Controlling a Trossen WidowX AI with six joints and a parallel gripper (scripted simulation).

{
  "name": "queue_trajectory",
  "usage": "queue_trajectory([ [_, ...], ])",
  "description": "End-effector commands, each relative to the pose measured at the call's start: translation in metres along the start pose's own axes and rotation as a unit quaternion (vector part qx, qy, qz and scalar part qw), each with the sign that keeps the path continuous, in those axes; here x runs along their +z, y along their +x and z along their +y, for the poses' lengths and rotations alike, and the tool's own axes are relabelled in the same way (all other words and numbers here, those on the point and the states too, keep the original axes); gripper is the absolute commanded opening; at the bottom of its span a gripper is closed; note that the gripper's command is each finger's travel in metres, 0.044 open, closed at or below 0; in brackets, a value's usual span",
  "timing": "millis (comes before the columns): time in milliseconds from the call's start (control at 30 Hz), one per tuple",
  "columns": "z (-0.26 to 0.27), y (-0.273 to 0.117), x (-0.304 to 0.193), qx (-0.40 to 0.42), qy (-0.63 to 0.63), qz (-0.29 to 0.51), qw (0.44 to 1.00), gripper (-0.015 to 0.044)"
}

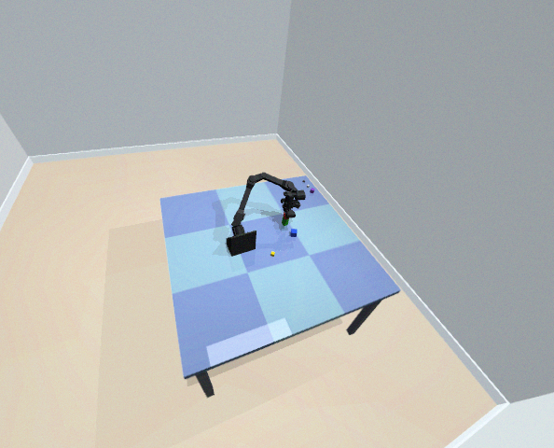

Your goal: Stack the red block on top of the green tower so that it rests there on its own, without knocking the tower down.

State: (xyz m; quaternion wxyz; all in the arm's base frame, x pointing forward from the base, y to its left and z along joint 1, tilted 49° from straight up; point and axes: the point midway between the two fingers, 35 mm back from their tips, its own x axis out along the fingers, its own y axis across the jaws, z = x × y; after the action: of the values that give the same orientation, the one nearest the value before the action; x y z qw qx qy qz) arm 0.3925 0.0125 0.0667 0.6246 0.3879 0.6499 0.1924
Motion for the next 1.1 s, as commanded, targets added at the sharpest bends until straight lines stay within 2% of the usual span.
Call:
queue_trajectory([
  [0,-0.0003,0.0014,-0.0009,0.002,0.002,0.001,1.000,0.0000],
  [300,-0.0003,-0.0006,-0.0007,0.002,0.002,0.001,1.000,0.0000],
  [867,-0.0002,0.0004,-0.0001,0.000,0.000,0.000,1.000,0.0440],
  [1067,-0.0002,0.0004,-0.0001,0.000,0.000,0.000,1.000,0.0440],
])
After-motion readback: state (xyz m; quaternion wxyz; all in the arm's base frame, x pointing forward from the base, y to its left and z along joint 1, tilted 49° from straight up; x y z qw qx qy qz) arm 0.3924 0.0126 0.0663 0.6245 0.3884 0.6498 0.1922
